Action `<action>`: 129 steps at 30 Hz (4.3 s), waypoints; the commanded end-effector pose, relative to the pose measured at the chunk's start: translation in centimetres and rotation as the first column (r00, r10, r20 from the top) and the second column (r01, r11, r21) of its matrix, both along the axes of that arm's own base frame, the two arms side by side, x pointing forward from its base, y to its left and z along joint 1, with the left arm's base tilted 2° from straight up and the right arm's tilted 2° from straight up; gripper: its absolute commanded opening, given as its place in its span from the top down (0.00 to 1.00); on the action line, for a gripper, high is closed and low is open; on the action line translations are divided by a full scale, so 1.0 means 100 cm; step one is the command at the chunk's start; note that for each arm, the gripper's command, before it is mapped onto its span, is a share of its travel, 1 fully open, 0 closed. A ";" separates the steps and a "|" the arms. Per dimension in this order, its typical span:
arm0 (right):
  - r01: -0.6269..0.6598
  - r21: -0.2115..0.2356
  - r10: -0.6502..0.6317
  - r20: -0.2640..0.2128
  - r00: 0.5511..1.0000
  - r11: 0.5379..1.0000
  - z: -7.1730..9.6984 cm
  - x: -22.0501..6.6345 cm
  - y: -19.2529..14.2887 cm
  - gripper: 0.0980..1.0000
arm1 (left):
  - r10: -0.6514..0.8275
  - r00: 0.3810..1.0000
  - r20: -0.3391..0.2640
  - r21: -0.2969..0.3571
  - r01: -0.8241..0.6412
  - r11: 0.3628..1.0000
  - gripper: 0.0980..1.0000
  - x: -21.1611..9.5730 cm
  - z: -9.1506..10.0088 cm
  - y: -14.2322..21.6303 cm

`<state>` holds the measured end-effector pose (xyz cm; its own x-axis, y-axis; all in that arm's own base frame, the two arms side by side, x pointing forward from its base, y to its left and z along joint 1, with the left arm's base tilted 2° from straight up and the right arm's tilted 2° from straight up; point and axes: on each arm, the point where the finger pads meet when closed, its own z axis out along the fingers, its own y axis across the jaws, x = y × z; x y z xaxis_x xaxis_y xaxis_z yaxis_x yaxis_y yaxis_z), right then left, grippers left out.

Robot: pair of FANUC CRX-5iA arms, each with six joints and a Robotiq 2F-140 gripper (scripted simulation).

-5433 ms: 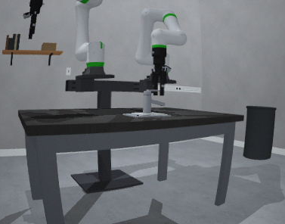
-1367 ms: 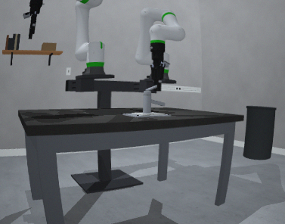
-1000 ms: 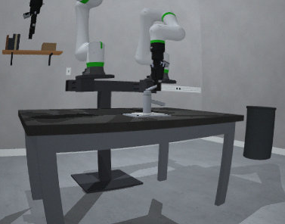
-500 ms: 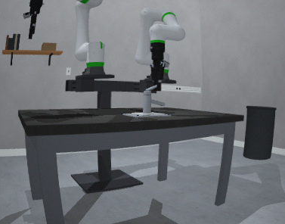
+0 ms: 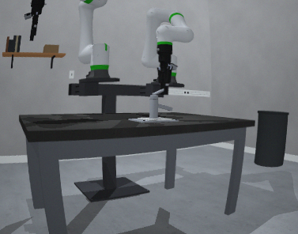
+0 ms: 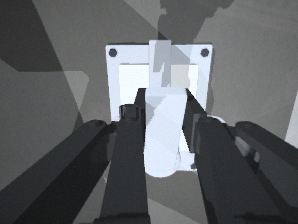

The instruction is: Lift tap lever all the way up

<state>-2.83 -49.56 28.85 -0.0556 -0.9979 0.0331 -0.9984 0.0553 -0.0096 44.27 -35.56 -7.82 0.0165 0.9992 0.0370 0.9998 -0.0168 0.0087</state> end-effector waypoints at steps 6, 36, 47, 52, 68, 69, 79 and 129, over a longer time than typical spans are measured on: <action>0.000 -0.002 0.000 0.000 1.000 1.000 0.001 0.000 0.000 0.00 | 0.000 1.000 0.002 -0.002 0.000 1.000 1.00 0.001 0.001 -0.001; 0.000 -0.002 0.000 0.000 1.000 1.000 0.001 0.000 0.000 0.00 | 0.000 1.000 0.002 -0.002 0.000 1.000 0.60 0.001 0.001 -0.001; 0.000 -0.002 0.000 0.000 1.000 1.000 0.001 0.000 0.000 0.00 | 0.000 1.000 0.002 -0.002 0.000 1.000 0.60 0.001 0.001 -0.001; 0.000 -0.002 0.000 0.000 1.000 1.000 0.001 0.000 0.000 0.00 | 0.000 1.000 0.002 -0.002 0.000 1.000 0.60 0.001 0.001 -0.001; 0.000 -0.002 0.000 0.000 1.000 1.000 0.001 0.000 0.000 0.00 | 0.000 1.000 0.002 -0.002 0.000 1.000 0.60 0.001 0.001 -0.001; 0.000 -0.002 0.000 0.000 1.000 1.000 0.001 0.000 0.000 0.00 | 0.000 1.000 0.002 -0.002 0.000 1.000 0.60 0.001 0.001 -0.001; 0.000 -0.002 0.000 0.000 1.000 1.000 0.001 0.000 0.000 0.00 | 0.000 1.000 0.002 -0.002 0.000 1.000 0.60 0.001 0.001 -0.001; 0.000 -0.002 0.000 0.000 1.000 1.000 0.001 0.000 0.000 0.00 | 0.000 1.000 0.002 -0.002 0.000 1.000 0.60 0.000 0.052 -0.003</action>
<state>-2.83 -49.56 28.85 -0.0556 -0.9979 0.0331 -0.9984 0.0553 -0.0096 44.23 -35.76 -3.49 0.0163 0.9992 0.0362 0.9998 -0.0166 0.0089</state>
